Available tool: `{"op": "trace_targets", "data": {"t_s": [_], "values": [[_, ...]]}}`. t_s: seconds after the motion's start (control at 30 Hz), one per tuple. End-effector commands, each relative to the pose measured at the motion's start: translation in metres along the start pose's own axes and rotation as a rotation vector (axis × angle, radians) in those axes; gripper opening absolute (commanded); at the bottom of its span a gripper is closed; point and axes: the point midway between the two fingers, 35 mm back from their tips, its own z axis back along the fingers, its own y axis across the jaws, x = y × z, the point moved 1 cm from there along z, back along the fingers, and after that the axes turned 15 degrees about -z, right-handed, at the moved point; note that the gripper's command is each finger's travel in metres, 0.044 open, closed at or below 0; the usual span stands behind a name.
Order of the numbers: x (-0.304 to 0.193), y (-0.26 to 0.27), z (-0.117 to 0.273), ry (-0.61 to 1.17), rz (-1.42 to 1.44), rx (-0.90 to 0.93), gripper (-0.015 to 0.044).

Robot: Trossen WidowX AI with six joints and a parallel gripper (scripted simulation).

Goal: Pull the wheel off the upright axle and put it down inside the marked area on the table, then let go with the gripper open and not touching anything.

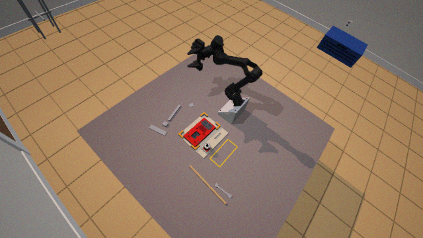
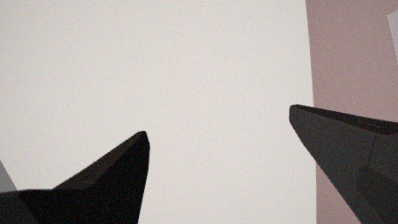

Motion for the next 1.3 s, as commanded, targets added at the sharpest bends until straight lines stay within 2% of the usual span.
{"op": "trace_targets", "data": {"t_s": [0.0, 0.1, 0.37, 0.67, 0.83, 1.0, 1.27], "values": [[0.002, 0.000, 0.000, 0.000, -0.009, 0.006, 0.0374], [0.024, 0.005, -0.004, -0.008, -0.138, 0.077, 0.0300], [0.093, -0.015, -0.039, -0.049, -0.582, 0.176, 0.0300], [0.116, -0.075, -0.110, -0.094, -0.996, 0.044, 0.0300], [0.099, -0.125, -0.159, -0.140, -1.197, -0.147, 0.0300], [0.057, -0.174, -0.200, -0.179, -1.294, -0.396, 0.0300], [-0.005, -0.224, -0.226, -0.195, -1.252, -0.692, 0.0300]]}}
